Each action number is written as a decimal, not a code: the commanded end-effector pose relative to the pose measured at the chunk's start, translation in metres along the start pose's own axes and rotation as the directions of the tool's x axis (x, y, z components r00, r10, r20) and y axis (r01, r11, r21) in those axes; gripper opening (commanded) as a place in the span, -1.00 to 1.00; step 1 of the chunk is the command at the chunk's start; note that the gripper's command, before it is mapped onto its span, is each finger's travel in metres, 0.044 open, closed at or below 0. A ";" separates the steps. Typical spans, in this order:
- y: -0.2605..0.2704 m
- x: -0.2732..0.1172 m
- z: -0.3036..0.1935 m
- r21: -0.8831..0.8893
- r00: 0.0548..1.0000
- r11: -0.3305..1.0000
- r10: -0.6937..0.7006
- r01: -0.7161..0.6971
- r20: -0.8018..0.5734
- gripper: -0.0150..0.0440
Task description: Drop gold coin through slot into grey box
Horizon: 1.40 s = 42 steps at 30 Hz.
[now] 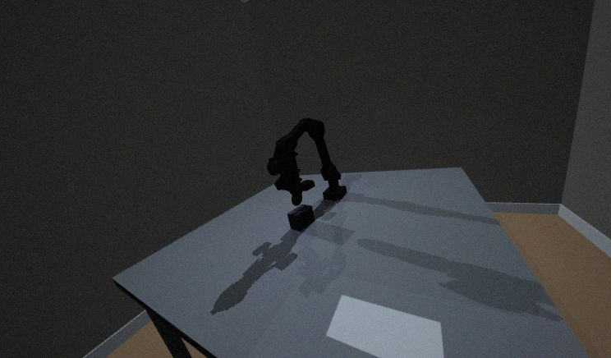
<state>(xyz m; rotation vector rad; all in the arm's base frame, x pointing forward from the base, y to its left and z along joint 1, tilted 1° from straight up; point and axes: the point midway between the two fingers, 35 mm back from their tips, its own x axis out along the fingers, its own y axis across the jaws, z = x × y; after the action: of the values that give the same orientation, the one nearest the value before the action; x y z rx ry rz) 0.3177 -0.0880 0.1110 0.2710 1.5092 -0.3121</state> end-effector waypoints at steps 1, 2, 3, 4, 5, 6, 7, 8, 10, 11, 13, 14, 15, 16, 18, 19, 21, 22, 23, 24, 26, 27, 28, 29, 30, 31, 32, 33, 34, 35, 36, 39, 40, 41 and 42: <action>0.000 0.000 0.000 0.000 1.000 1.000 0.000 0.000 0.000 -0.49; 0.000 0.000 0.000 0.000 1.000 1.000 0.000 0.000 0.000 -0.49; 0.000 0.000 0.000 0.000 1.000 1.000 0.000 0.000 0.000 -0.49; 0.000 0.001 0.000 0.000 1.000 1.000 0.000 0.000 0.000 -0.49; 0.000 0.001 0.000 0.000 1.000 1.000 0.000 0.000 0.000 -0.49; 0.000 0.002 0.000 0.000 1.000 1.000 0.000 0.000 0.000 -0.49; 0.000 0.003 -0.001 0.000 1.000 1.000 0.000 0.000 0.000 -0.49; 0.000 0.003 -0.001 0.001 1.000 1.000 0.000 0.000 0.000 -0.49; 0.000 0.004 -0.002 0.001 1.000 1.000 0.000 0.000 -0.001 -0.49; 0.000 0.004 -0.002 0.001 1.000 1.000 0.000 0.000 -0.001 -0.49; 0.000 0.005 -0.003 0.001 1.000 1.000 0.000 0.000 -0.001 -0.49; 0.000 0.005 -0.003 0.001 1.000 1.000 0.000 0.000 -0.001 -0.49; 0.000 0.006 -0.003 0.001 1.000 1.000 0.000 0.000 -0.001 -0.49; 0.000 0.006 -0.004 0.002 1.000 1.000 0.000 0.000 -0.001 -0.49; 0.000 0.007 -0.004 0.002 1.000 1.000 0.000 0.000 -0.001 -0.49; 0.000 0.008 -0.004 0.002 1.000 1.000 0.000 0.000 -0.001 -0.49; 0.000 0.008 -0.003 0.002 1.000 1.000 0.000 0.000 -0.001 -0.49; 0.000 0.009 -0.003 0.003 1.000 1.000 0.000 0.000 -0.001 -0.49; 0.000 0.009 -0.003 0.003 1.000 1.000 0.000 0.000 -0.001 -0.49; 0.000 0.009 -0.003 0.003 1.000 1.000 0.000 0.000 -0.001 -0.49; 0.000 0.010 -0.002 0.003 1.000 1.000 0.000 0.000 -0.001 -0.49; 0.000 0.010 -0.002 0.003 1.000 1.000 0.000 0.000 -0.001 -0.49; 0.000 0.010 -0.002 0.003 1.000 1.000 0.000 0.000 -0.001 -0.49; 0.000 0.010 -0.002 0.003 1.000 1.000 0.000 0.000 -0.001 -0.49; 0.000 0.010 -0.002 0.003 1.000 1.000 0.000 0.000 -0.001 -0.49; 0.000 0.010 -0.002 0.003 1.000 1.000 0.000 0.000 -0.001 -0.49; 0.000 0.010 -0.002 0.003 1.000 1.000 0.000 0.000 -0.001 -0.49; 0.000 0.010 -0.002 0.003 1.000 1.000 0.000 0.000 -0.001 -0.49; 0.000 0.011 -0.002 0.003 1.000 1.000 0.000 0.000 -0.001 -0.49; 0.000 0.011 -0.002 0.003 1.000 1.000 0.000 0.000 -0.001 -0.49; 0.000 0.011 -0.002 0.003 1.000 1.000 0.000 0.000 -0.001 -0.49; 0.000 0.011 -0.002 0.003 1.000 1.000 0.000 0.000 -0.001 -0.49; 0.000 0.011 -0.001 0.003 1.000 1.000 0.000 0.000 -0.001 -0.49; 0.000 0.011 -0.001 0.003 1.000 1.000 0.000 0.000 -0.001 -0.49; 0.000 0.011 -0.001 0.003 1.000 1.000 0.000 0.000 -0.001 -0.49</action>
<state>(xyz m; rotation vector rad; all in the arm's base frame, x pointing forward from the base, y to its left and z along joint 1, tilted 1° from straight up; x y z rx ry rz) 0.3173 -0.0881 0.1031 0.2708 1.5014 -0.3128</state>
